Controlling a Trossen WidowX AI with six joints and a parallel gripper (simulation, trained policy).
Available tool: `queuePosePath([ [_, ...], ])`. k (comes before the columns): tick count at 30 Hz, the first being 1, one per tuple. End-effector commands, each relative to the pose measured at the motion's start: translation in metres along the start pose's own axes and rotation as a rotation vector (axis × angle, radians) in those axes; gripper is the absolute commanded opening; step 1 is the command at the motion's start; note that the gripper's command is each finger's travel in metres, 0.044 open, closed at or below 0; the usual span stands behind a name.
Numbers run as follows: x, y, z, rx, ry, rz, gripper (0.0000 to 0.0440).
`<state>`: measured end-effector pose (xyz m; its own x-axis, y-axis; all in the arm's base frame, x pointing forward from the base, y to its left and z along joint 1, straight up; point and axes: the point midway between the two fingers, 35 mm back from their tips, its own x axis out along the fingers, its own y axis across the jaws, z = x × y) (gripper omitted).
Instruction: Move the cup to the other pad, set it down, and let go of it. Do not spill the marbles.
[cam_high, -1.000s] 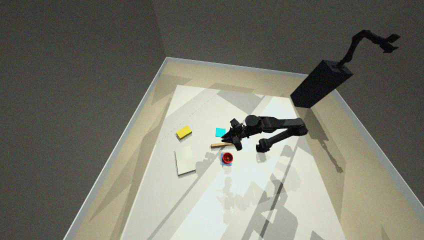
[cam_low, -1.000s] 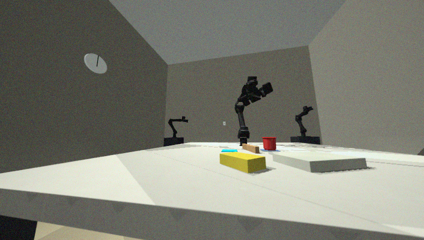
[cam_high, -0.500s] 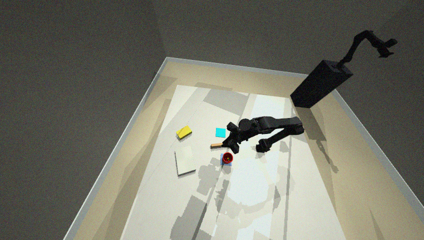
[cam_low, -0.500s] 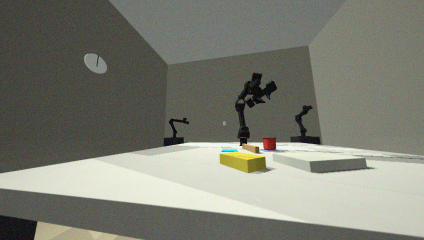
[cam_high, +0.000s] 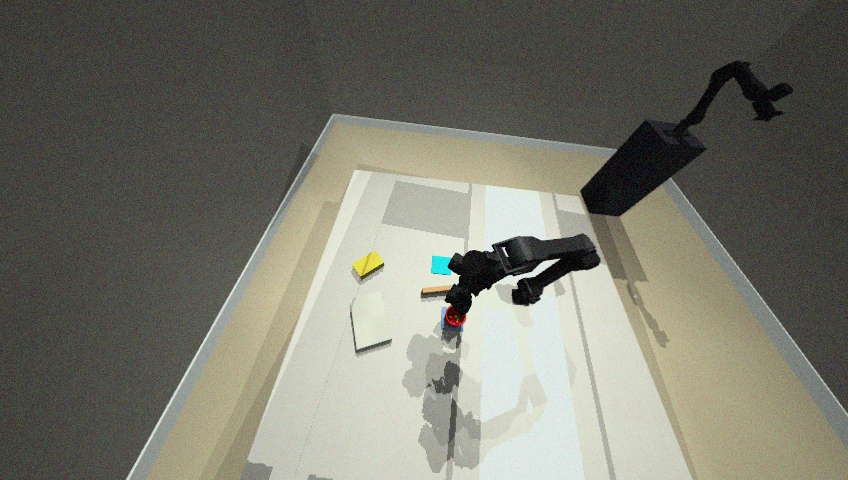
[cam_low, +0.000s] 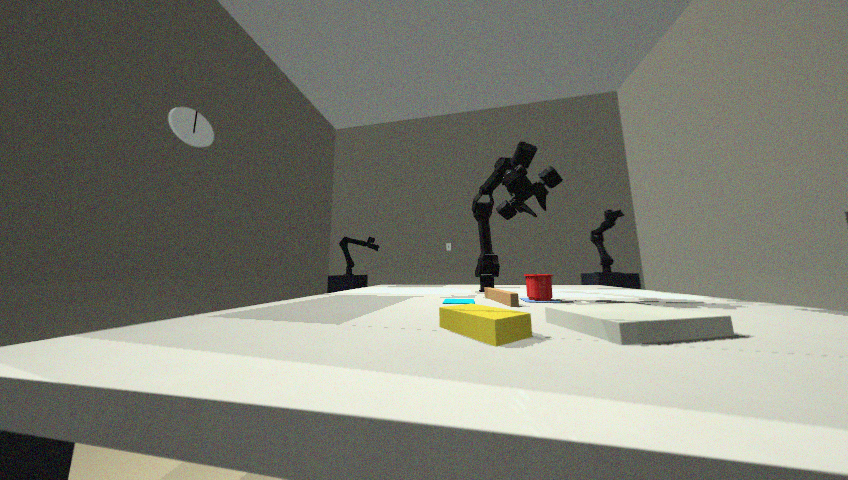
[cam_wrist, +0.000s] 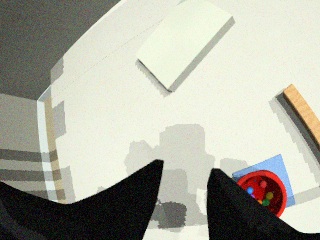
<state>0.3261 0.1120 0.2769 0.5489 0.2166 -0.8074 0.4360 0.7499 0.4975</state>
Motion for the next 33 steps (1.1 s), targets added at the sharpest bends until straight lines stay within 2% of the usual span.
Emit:
queuePosePath([
  [1, 0.005, -0.003, -0.004, 0.026, 0.028, -0.039, 0.0118],
  [33, 0.045, -0.063, -0.047, 0.136, 0.263, -0.500, 0.0158],
])
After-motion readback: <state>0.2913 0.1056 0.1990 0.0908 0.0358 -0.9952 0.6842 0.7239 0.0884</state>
